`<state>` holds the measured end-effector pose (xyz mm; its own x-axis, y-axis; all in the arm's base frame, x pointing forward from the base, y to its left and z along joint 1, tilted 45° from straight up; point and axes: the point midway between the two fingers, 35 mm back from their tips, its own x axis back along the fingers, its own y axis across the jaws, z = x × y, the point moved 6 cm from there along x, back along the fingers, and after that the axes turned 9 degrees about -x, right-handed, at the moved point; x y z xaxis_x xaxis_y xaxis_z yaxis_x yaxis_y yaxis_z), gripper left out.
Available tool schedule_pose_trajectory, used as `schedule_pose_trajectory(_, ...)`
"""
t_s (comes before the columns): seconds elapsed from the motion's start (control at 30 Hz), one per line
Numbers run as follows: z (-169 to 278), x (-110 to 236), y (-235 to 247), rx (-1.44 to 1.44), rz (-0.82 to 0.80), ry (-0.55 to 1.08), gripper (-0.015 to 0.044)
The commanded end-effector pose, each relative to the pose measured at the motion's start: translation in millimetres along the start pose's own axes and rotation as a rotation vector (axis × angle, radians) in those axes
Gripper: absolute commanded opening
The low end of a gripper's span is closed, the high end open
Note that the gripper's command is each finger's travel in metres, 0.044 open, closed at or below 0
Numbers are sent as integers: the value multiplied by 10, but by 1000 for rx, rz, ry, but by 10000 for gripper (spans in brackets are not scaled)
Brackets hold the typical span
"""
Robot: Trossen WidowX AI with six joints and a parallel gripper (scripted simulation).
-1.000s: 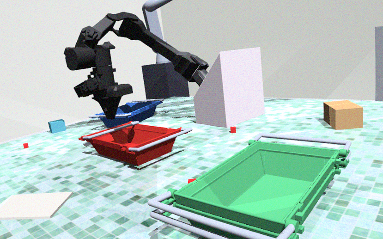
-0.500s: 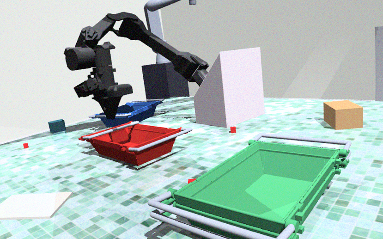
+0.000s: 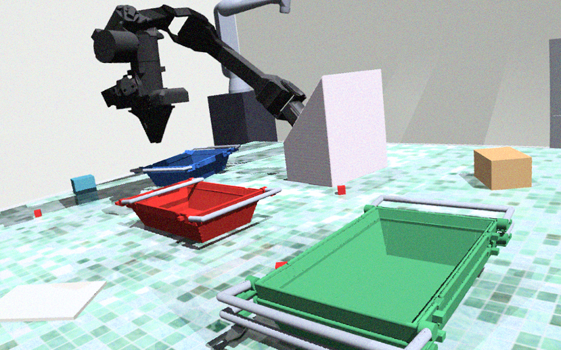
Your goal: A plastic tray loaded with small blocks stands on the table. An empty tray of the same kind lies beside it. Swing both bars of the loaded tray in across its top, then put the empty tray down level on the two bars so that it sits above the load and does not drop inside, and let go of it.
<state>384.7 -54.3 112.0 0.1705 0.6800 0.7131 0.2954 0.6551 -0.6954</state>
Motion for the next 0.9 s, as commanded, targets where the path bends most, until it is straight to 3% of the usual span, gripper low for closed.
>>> schedule_pose_trajectory(0.0, 0, -203, 510, 10, -1, 32, 82)
schedule_pose_trajectory(0.37, 428, -560, 2195, -4, -10, 24, 82)
schedule_pose_trajectory(0.67, 439, -577, 2219, -4, -10, 24, 82)
schedule_pose_trajectory(0.87, 434, -804, 2225, -4, -10, 23, 82)
